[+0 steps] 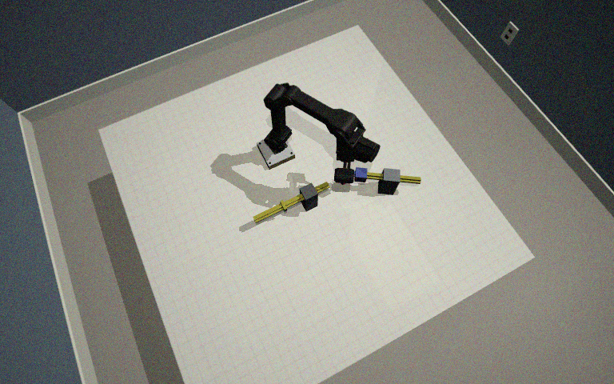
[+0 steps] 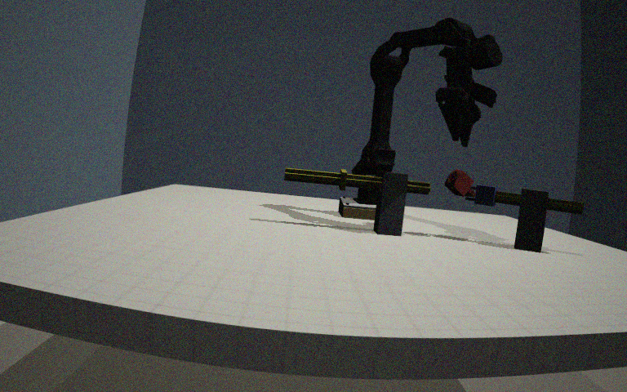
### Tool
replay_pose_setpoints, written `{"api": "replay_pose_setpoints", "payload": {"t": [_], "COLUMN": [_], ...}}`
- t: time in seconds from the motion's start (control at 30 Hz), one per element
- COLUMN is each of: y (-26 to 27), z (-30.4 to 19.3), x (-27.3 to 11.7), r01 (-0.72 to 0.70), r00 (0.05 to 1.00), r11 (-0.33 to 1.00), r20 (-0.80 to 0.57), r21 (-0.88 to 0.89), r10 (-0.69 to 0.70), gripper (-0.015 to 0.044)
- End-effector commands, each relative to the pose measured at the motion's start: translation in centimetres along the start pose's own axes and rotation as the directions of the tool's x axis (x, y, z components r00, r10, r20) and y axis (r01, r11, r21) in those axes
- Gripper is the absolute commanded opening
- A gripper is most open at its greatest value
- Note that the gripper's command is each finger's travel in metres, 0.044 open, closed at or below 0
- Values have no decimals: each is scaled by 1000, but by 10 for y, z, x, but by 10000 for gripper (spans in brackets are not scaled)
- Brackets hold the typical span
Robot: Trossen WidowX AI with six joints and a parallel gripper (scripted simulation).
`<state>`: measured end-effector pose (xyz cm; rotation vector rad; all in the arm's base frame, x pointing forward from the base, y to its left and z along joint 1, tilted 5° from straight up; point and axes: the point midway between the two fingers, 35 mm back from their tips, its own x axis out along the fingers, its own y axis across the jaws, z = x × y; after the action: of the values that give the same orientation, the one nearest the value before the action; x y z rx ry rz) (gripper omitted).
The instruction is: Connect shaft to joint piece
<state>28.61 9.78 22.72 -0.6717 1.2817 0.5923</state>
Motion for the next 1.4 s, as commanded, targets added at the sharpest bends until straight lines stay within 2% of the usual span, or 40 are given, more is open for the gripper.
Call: {"api": "replay_pose_setpoints", "payload": {"t": [0.0,0.3,0.5,0.73,0.93,1.03,1.37], "y": [0,2,1,-50,-51,-51,-49], "z": [0,-4,-5,-52,-53,-53,-52], "x": [-17,-46,-46,-22,-21,-20,-12], "r01": [13,8,8,-21,-23,-17,5], "r00": [1000,999,999,999,999,999,995], "r11": [991,918,916,925,925,943,1000], "r20": [17,43,41,-29,-31,-40,-103], "r21": [133,396,400,380,380,333,1], "r10": [-15,-27,-26,35,37,32,-5], "gripper": [440,440,440,440,440,440,440]}}
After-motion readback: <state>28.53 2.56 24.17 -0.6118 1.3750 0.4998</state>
